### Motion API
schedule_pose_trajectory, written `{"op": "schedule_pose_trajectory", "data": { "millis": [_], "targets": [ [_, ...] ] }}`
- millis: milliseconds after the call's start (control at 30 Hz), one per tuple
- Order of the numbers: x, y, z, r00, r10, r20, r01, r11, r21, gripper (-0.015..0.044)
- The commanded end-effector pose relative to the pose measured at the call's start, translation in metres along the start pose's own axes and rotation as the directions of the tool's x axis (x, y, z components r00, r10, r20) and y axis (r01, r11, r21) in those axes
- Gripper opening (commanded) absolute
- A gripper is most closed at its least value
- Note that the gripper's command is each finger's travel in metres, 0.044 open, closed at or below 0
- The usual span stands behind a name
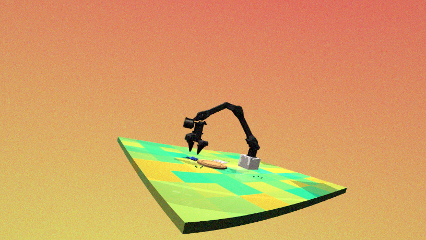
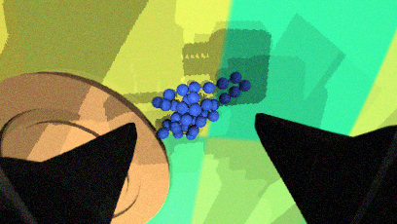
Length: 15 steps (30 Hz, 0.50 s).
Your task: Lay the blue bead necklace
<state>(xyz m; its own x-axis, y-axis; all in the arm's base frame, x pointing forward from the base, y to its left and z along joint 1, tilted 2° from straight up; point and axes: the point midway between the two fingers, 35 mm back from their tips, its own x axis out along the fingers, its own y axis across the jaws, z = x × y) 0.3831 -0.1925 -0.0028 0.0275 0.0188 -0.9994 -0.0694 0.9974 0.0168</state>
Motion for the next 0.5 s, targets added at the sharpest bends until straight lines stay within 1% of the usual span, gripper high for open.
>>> {"op": "schedule_pose_trajectory", "data": {
  "millis": [0, 467],
  "targets": [
    [-0.001, 0.000, 0.000, 1.000, -0.001, 0.002, 0.001, 1.000, 0.000, 0.0380],
    [0.021, -0.001, 0.000, 1.000, -0.001, -0.002, 0.000, 1.000, -0.005, 0.0380]
  ]
}}
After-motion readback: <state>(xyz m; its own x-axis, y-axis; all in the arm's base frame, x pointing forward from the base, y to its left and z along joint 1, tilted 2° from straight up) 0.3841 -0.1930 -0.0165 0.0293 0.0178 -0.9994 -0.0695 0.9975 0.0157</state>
